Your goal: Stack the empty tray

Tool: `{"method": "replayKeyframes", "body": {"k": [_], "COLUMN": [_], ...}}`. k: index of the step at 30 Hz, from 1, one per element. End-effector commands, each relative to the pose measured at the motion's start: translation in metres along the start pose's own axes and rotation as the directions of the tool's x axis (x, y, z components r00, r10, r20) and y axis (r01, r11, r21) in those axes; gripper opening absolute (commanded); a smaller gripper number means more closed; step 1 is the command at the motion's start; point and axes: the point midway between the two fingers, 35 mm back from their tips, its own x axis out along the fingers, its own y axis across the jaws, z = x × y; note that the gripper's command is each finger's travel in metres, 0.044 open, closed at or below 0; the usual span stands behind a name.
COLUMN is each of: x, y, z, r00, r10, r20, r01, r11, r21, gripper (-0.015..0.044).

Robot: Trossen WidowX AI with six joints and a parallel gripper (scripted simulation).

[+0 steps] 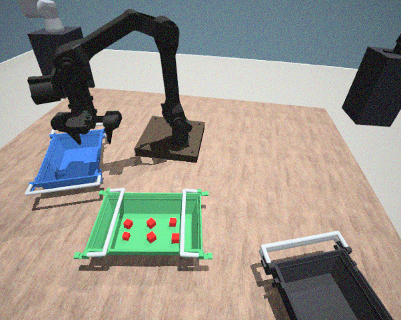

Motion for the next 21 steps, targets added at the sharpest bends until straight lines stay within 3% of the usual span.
{"method": "replayKeyframes", "body": {"k": [1, 11, 21], "x": [-0.003, -0.001, 0.038], "y": [0.003, 0.002, -0.002], "z": [-0.015, -0.015, -0.014], "r00": [1.0, 1.0, 1.0], "r10": [-0.023, -0.023, -0.023], "r20": [0.009, 0.009, 0.009], "r01": [0.024, 0.024, 0.024], "r11": [0.979, 0.979, 0.979], "r21": [-0.202, -0.202, -0.202], "gripper": [0.044, 0.044, 0.044]}}
